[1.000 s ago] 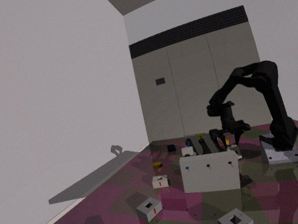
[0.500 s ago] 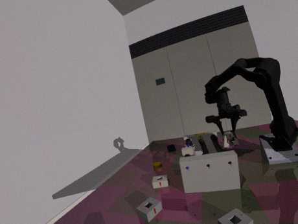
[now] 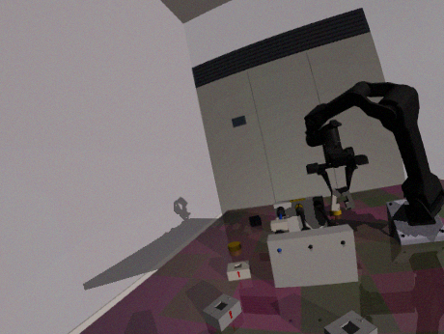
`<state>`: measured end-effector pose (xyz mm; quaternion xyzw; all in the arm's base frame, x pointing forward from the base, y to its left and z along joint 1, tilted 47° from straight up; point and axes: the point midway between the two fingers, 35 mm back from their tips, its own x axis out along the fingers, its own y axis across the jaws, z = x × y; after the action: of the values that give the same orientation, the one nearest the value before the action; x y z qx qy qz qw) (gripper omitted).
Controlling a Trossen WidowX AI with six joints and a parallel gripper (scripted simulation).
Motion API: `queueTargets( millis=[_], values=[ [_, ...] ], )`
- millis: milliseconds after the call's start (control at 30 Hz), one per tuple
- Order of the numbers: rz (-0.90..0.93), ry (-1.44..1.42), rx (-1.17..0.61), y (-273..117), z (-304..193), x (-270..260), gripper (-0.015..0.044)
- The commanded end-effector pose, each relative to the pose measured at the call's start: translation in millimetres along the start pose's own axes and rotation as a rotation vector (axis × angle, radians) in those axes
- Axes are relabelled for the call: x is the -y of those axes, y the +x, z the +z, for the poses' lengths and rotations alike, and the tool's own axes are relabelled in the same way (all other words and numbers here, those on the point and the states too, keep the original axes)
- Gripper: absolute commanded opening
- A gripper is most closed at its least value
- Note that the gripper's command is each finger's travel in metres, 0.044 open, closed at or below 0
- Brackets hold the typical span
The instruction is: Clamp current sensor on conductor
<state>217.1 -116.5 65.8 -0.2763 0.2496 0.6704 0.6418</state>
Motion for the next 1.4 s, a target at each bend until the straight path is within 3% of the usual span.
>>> queueTargets(
  millis=[0,1367],
  values=[
    [-0.019,0.115,-0.004,-3.7,0.2,1.4,0.0],
    [-0.1,1.557,0.112,-12.2,0.4,3.1,0.0]
  ],
)
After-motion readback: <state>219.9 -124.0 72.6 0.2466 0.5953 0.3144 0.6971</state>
